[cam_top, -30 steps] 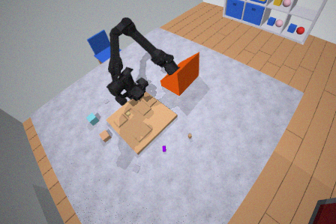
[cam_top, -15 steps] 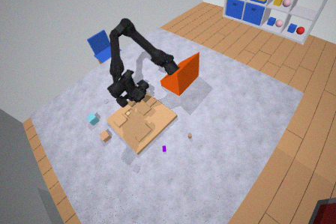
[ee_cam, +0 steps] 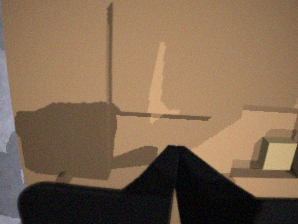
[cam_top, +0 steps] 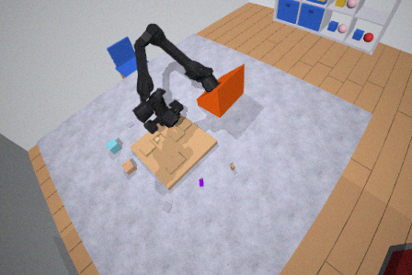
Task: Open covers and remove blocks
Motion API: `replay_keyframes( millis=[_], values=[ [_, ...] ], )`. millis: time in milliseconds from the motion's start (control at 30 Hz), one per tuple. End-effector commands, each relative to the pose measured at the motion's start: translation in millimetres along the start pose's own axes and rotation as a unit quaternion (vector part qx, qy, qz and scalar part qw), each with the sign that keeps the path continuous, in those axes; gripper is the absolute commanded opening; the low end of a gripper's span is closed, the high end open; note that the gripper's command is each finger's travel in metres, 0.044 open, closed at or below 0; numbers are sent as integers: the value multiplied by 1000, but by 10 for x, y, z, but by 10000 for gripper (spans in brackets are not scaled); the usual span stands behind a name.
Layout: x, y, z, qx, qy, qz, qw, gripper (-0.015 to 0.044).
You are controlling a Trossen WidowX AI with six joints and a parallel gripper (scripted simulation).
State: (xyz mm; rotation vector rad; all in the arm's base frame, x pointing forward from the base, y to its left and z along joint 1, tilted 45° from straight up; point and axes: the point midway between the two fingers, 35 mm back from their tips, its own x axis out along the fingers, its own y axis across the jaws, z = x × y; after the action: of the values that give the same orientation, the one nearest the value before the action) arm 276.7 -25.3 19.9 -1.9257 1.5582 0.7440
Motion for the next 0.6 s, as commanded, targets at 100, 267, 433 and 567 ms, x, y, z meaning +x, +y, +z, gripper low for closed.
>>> replay_keyframes(
  millis=[100,267,433,567],
  values=[
    [83,37,7,-5,2,4,1000,0],
    [131,42,5,-5,2,4,1000,0],
    [179,48,3,-5,3,4,1000,0],
    [217,53,1,-5,3,4,1000,0]
  ],
)
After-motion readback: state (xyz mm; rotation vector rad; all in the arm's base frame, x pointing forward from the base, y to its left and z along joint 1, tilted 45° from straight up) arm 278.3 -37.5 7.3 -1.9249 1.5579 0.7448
